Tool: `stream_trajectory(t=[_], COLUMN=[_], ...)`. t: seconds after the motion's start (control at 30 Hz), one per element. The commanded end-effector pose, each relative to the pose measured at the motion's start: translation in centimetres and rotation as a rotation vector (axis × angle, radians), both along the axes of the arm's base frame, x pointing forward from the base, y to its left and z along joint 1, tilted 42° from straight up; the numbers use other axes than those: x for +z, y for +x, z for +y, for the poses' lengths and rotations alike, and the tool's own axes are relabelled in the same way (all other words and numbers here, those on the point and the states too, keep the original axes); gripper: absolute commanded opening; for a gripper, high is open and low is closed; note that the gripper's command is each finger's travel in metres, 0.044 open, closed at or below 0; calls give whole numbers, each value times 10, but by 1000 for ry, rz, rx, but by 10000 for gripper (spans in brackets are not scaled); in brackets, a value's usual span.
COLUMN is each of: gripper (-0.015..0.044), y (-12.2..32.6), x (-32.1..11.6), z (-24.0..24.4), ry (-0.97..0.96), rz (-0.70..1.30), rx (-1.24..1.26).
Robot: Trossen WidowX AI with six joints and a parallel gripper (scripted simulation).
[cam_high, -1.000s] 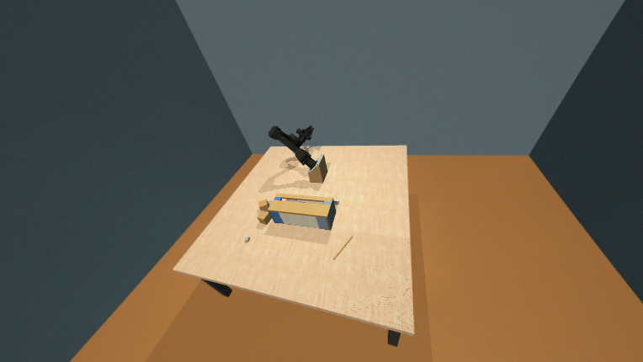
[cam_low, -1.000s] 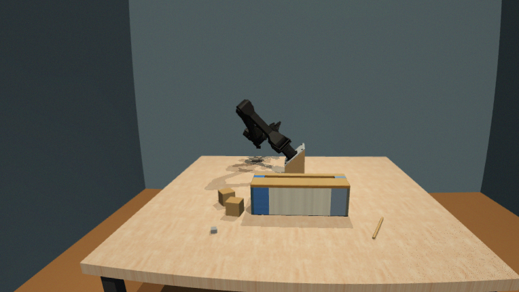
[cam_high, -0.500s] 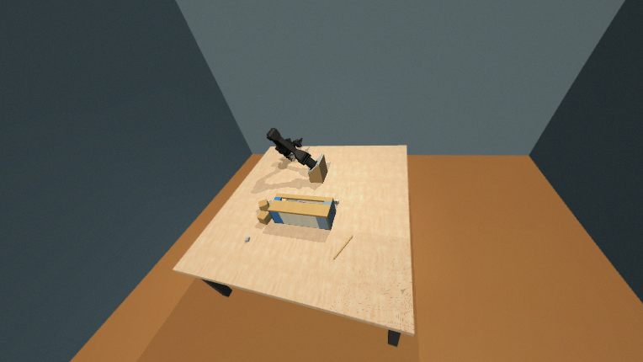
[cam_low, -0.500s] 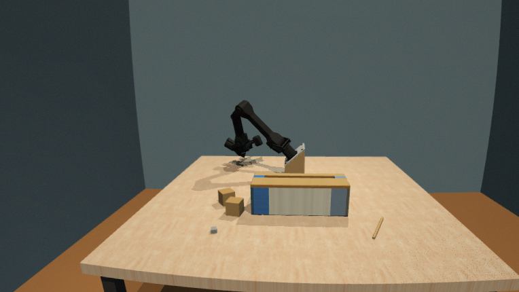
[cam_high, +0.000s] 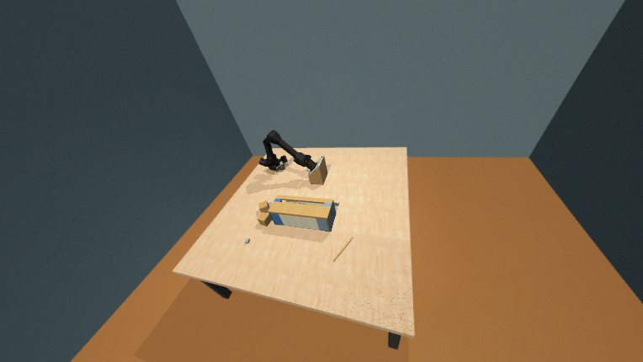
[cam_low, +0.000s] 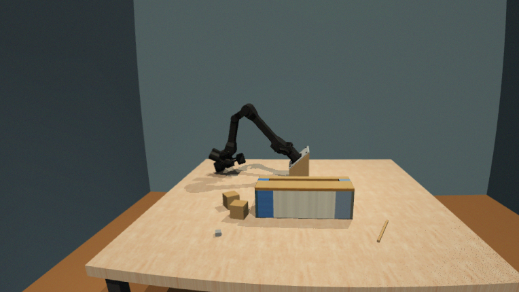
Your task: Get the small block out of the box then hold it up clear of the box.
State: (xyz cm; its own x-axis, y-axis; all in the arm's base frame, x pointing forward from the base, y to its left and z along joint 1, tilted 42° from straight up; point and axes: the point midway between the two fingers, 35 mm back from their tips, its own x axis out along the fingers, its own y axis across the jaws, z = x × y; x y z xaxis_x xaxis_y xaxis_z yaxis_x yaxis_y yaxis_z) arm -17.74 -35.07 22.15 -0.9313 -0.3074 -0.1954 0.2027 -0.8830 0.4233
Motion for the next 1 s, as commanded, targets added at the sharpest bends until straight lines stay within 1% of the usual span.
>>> stream_trajectory(t=[0.0, 0.23, 0.37, 0.5, 0.73, 0.97], gripper=[400, 400, 400, 400, 400, 400], y=[53, 152, 221, 288, 399, 490], x=[12, 27, 29, 28, 17, -1], z=[-28, -54, -56, -45, -1, 75], ry=[-38, -63, -8, 68, 255, 470], rz=[-37, -103, -112, -102, -25, 129], rx=[186, 497, 702, 901, 1244, 1571])
